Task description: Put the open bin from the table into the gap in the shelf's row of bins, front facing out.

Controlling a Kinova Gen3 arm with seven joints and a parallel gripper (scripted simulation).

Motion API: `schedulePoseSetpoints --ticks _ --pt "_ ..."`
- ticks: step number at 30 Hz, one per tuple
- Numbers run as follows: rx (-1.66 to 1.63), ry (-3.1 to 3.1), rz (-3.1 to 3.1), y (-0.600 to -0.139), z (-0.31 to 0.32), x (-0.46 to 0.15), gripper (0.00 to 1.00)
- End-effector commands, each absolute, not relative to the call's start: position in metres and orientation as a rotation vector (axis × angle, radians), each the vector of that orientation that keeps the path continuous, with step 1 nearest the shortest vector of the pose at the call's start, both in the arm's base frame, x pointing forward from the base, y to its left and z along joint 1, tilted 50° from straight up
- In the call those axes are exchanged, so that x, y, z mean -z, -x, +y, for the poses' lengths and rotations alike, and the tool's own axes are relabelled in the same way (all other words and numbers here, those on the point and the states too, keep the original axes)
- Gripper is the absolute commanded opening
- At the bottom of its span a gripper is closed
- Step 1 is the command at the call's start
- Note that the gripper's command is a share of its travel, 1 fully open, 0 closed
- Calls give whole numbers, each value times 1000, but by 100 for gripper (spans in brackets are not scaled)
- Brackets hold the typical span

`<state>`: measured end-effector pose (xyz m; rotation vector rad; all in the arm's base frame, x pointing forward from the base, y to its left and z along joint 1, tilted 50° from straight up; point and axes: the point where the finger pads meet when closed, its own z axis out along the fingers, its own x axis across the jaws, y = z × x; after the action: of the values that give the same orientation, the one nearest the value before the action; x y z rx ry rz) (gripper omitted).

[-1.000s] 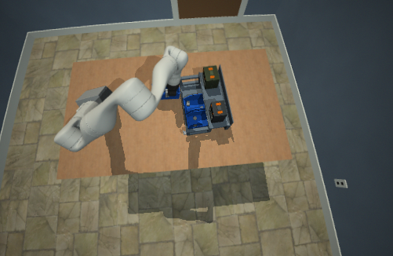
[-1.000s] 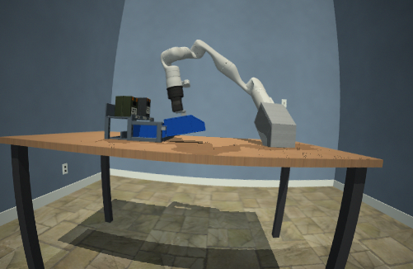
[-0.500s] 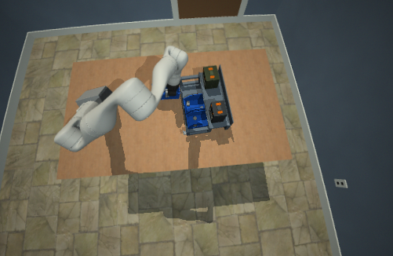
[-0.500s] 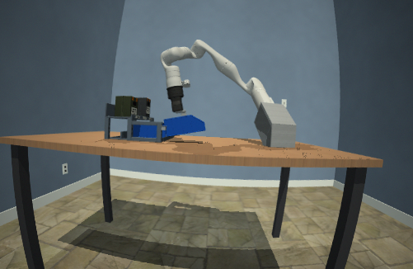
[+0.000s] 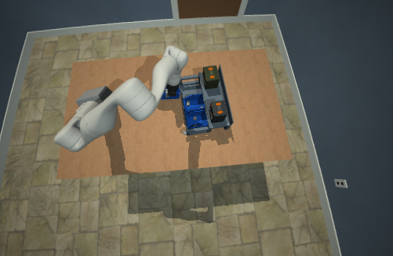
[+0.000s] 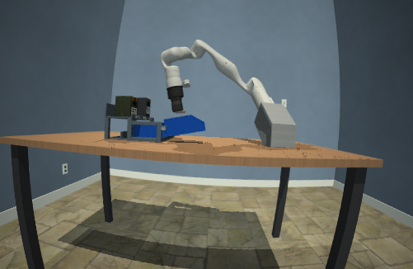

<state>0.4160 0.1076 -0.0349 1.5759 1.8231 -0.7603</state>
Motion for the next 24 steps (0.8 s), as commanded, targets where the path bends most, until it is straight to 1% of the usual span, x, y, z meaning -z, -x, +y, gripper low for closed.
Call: schedulePoseSetpoints --ticks 1,24 --pt "757 -1576 1825 -416 109 34 0" --pt "757 -1576 1825 -423 111 34 0"
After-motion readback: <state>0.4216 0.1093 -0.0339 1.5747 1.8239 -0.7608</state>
